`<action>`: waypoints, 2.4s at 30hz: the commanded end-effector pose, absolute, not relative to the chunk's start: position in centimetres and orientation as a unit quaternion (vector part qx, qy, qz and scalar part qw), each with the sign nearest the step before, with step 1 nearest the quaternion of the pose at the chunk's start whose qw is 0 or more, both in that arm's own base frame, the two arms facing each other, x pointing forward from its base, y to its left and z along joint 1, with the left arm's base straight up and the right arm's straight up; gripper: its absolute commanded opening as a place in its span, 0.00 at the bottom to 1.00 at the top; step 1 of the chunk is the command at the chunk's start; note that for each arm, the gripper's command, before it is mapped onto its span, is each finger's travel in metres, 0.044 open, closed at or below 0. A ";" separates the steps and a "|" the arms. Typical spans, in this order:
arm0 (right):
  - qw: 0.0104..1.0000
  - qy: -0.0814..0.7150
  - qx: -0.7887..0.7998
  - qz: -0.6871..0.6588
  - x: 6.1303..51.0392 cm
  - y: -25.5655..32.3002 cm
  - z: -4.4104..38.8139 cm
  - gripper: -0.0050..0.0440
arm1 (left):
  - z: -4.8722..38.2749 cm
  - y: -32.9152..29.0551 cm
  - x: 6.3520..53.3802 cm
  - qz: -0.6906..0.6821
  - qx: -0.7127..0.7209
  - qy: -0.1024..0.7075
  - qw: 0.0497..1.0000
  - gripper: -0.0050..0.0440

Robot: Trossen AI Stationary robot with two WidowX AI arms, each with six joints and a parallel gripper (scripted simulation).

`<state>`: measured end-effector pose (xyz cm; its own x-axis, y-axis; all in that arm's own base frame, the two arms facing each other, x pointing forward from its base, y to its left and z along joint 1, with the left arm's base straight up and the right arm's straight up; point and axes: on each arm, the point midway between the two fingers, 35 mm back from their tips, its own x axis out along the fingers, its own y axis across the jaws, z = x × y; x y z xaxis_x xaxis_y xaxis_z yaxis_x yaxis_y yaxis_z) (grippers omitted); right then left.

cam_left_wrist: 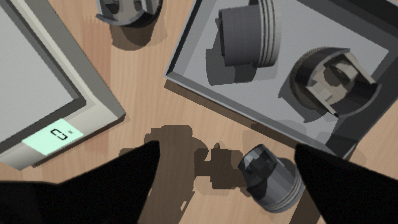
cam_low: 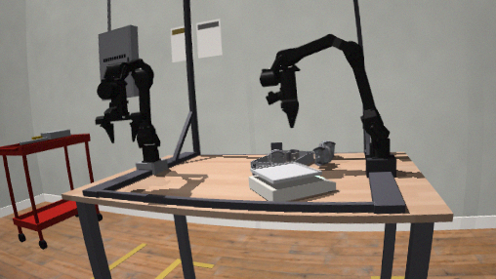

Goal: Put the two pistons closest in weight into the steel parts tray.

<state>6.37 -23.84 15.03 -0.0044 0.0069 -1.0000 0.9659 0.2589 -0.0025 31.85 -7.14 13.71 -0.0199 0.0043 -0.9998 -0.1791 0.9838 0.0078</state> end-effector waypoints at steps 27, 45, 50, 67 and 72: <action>0.567 0.554 0.426 -0.436 6.5 -24.3 15.9 0.92 | 15.0 5.3 27.8 0.199 -0.204 0.667 0.688 0.87; 0.567 0.554 0.426 -0.436 6.5 -24.3 15.9 0.92 | 14.9 13.2 25.7 0.201 -0.202 0.667 0.688 0.87; 0.567 0.554 0.426 -0.436 6.5 -24.3 15.9 0.92 | 14.9 15.5 24.9 0.202 -0.201 0.667 0.688 0.87; 0.567 0.554 0.426 -0.436 6.5 -24.3 15.9 0.92 | 14.6 16.0 24.5 0.203 -0.199 0.669 0.686 0.87; 0.567 0.554 0.426 -0.436 6.5 -24.3 15.9 0.92 | 14.5 15.9 24.4 0.203 -0.199 0.672 0.684 0.87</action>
<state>6.37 -23.84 15.03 -0.0044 0.0069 -1.0000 0.9659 0.2589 -0.0025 24.22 15.94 13.93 -0.0037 -0.0059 -1.0000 -0.5462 0.8376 -0.0029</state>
